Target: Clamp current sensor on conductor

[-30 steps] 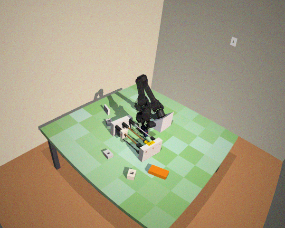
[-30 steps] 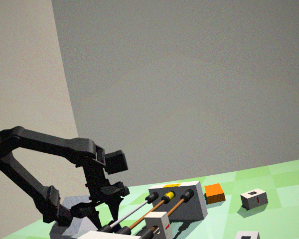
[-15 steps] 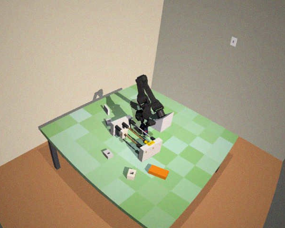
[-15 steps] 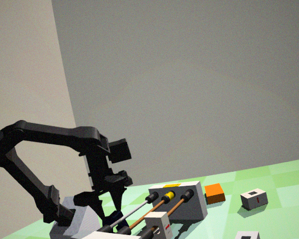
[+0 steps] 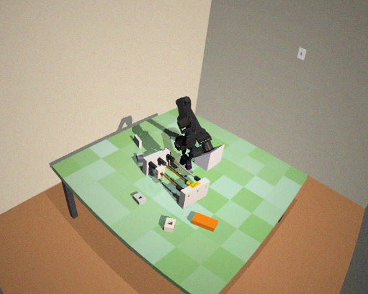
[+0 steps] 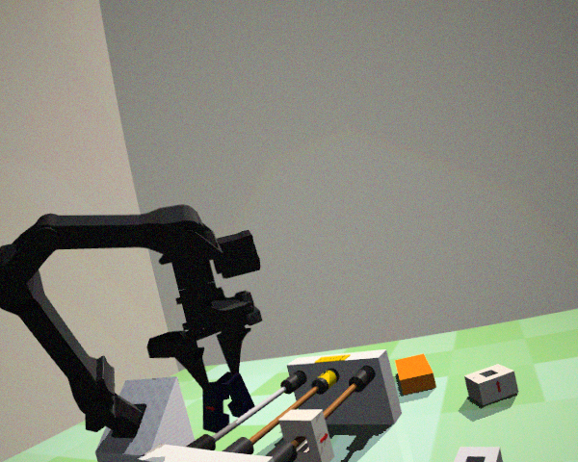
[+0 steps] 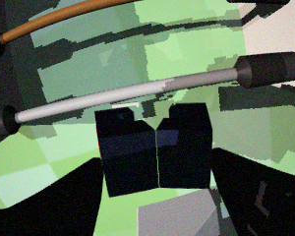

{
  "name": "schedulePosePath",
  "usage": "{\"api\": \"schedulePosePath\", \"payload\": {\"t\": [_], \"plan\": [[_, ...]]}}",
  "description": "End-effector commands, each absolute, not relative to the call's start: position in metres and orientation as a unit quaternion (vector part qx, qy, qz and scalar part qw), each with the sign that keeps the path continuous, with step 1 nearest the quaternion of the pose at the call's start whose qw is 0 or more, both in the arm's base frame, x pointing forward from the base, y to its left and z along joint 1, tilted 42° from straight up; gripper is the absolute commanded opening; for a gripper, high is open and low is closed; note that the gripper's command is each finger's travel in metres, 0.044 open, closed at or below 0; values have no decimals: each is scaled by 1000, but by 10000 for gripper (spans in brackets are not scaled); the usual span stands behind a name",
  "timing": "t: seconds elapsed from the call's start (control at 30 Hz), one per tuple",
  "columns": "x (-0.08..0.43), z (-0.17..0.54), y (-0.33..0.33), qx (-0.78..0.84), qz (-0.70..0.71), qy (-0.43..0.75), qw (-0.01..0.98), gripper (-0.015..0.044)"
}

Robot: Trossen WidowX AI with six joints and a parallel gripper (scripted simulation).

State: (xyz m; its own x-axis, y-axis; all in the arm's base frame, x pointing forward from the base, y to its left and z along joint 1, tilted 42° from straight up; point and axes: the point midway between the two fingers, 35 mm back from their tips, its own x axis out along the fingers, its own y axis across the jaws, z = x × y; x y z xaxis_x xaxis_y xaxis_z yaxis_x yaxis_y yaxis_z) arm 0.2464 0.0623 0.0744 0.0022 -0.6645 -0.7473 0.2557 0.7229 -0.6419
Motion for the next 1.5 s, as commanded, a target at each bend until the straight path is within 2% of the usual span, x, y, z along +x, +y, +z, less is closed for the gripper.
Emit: {"api": "schedulePosePath", "payload": {"t": [0.0,0.4,0.93,1.47], "plan": [[249,83,73,-161,-334,622,689,0],[258,97,94,-190,-310,634,682,0],[288,89,105,-359,-136,692,611,0],[318,78,113,-505,47,704,498,0]]}}
